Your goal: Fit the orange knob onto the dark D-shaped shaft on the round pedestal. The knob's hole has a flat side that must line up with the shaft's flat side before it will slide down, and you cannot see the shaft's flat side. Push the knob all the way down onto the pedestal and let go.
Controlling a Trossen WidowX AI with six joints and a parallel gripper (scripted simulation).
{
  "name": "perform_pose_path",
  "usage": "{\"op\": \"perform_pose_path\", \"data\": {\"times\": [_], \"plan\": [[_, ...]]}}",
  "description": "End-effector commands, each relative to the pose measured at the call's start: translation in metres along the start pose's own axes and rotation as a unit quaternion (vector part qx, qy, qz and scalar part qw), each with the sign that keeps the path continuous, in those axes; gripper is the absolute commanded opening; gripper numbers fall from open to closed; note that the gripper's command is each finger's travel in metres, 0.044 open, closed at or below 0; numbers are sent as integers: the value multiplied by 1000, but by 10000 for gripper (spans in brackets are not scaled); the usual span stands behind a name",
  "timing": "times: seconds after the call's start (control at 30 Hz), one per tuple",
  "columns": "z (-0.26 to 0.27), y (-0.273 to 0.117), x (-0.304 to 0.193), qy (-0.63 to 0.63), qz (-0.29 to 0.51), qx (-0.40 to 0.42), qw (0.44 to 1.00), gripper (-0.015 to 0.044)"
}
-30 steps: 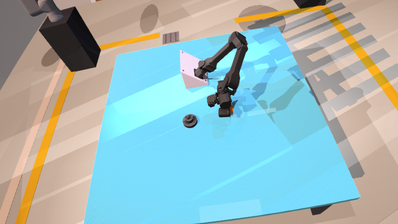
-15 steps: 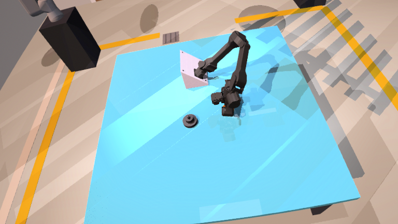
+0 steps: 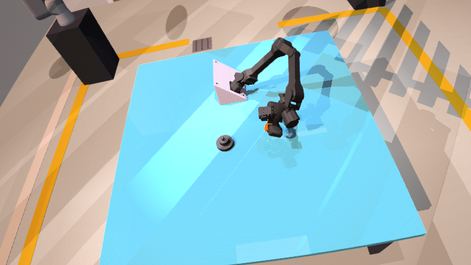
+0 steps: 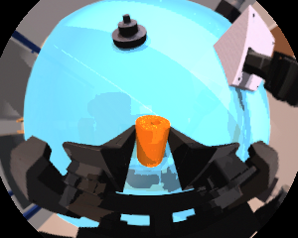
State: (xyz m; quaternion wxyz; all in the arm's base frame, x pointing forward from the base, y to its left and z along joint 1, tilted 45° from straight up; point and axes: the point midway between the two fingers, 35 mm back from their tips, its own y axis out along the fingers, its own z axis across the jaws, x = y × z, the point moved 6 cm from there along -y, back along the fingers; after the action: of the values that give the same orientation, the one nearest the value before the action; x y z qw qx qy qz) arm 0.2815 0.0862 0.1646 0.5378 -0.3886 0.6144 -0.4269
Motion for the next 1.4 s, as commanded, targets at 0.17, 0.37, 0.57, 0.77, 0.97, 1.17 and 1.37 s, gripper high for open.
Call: {"op": "perform_pose_path", "data": {"times": [0.17, 0.37, 0.57, 0.77, 0.97, 1.17, 1.37], "plan": [[0, -7, -18, 1, -80, 0, 997, 179], [0, -9, -29, 1, -132, 0, 991, 179], [0, -11, -41, 1, -182, 0, 983, 179], [0, -11, -53, 0, -233, 0, 973, 179], [0, -10, -65, 0, -282, 0, 959, 179], [0, -9, -75, 0, -322, 0, 947, 179], [-1, -10, -77, -1, -322, 3, 947, 179]]}}
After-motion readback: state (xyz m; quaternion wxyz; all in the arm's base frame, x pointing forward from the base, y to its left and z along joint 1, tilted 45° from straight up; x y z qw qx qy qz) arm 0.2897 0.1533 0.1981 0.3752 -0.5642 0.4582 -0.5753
